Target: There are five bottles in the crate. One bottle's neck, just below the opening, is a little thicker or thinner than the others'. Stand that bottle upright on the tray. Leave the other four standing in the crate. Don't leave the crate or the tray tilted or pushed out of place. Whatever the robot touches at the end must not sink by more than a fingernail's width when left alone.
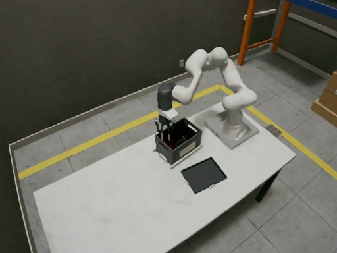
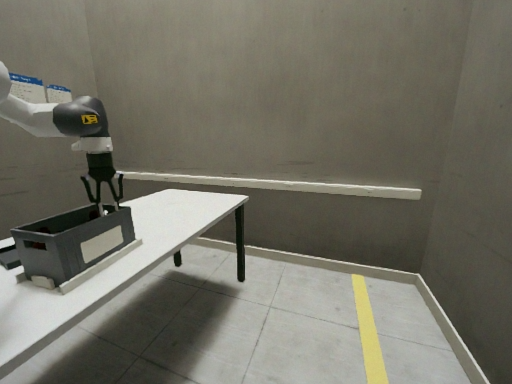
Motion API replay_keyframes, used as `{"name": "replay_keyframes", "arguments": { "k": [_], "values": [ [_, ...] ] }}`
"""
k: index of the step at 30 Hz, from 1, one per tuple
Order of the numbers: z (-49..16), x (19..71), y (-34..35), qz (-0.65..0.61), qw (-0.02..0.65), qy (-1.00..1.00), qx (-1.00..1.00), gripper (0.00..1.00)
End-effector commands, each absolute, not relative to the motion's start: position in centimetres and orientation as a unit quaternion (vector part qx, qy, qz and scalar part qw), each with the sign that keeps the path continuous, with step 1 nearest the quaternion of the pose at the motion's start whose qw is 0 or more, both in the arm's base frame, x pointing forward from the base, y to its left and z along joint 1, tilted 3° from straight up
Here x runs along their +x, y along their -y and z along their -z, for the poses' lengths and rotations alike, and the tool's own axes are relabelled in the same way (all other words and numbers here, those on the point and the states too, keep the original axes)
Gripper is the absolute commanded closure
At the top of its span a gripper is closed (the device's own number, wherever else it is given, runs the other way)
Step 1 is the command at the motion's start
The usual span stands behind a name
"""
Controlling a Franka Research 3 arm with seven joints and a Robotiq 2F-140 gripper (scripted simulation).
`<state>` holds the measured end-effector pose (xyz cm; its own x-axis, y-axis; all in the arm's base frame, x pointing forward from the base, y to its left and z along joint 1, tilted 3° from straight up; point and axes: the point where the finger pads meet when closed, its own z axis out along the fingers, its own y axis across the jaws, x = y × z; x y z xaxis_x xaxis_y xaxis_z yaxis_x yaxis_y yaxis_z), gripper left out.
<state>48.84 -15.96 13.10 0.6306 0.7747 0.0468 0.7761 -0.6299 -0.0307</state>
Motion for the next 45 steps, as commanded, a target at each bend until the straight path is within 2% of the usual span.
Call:
{"name": "replay_keyframes", "arguments": {
  "k": [1, 45],
  "values": [
    [-13.01, 48.84, 15.98, 0.014, 0.023, 0.429, -0.903, 0.56],
    [-13.79, 48.83, 16.02, 0.014, 0.023, 0.428, -0.903, 0.56]
  ]
}}
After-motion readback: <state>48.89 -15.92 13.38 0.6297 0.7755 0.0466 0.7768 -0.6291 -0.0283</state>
